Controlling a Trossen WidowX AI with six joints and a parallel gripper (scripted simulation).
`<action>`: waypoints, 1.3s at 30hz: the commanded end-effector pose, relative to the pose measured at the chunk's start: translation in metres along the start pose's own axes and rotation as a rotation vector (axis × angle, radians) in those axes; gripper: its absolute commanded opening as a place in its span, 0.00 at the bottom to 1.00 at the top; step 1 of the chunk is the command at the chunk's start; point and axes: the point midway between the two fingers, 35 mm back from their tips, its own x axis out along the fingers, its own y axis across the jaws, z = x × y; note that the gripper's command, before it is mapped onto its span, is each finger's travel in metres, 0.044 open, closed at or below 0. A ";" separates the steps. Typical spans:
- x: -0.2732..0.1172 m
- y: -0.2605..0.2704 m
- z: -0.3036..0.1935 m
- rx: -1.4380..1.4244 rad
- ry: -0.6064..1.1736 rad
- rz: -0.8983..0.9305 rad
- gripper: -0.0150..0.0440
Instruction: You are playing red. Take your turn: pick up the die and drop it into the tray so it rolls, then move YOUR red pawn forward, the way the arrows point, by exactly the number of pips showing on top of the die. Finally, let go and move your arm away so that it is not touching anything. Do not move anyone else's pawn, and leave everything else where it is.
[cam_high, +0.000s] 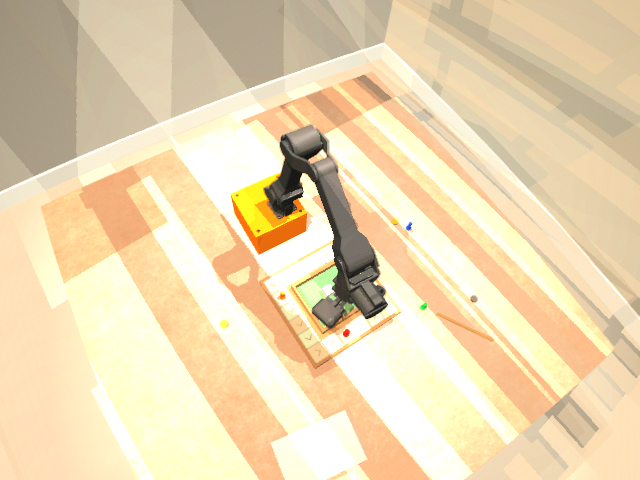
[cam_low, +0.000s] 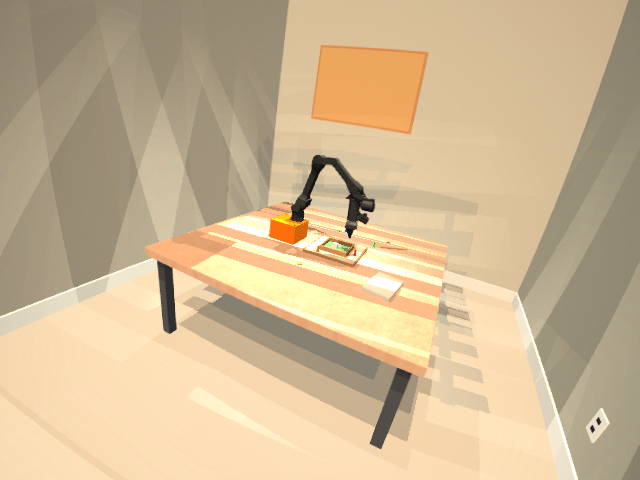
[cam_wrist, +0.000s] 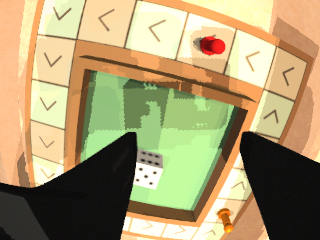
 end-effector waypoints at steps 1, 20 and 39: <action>0.018 -0.019 0.031 -0.188 0.032 0.008 0.59; 0.044 -0.029 0.043 -0.262 0.042 0.012 0.59; 0.076 -0.028 0.042 -0.262 0.042 0.013 0.59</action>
